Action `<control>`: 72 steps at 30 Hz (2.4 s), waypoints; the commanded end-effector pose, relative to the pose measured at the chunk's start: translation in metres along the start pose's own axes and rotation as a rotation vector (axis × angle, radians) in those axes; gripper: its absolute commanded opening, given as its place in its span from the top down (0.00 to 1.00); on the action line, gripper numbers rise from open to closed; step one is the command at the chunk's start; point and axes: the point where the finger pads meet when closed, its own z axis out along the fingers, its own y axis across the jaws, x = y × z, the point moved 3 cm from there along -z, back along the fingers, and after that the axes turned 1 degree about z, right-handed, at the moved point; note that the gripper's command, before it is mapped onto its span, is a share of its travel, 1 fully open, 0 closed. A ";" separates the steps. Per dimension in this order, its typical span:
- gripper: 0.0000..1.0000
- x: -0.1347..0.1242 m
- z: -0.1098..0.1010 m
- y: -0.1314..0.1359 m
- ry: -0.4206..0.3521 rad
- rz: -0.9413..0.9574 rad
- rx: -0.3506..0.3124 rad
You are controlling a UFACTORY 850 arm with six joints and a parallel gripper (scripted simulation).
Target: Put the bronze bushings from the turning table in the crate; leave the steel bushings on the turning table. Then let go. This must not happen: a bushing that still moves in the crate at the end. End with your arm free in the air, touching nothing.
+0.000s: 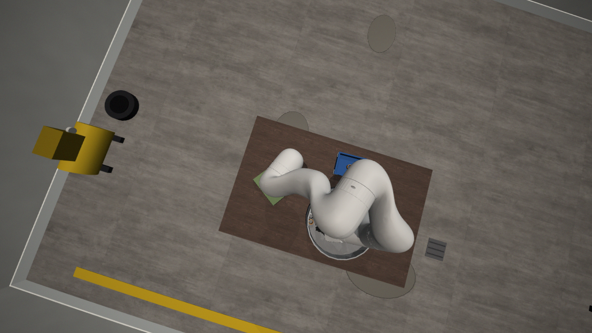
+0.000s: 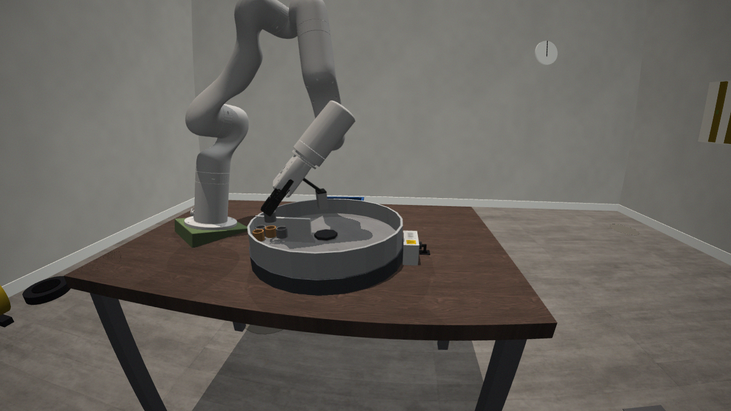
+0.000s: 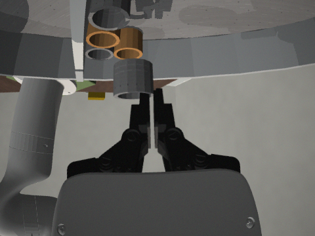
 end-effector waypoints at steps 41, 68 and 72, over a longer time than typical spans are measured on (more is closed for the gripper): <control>1.00 0.090 -0.108 0.010 0.002 0.001 -0.001; 1.00 0.113 -0.096 0.010 0.002 0.001 -0.001; 1.00 0.114 -0.096 0.010 0.002 0.001 -0.001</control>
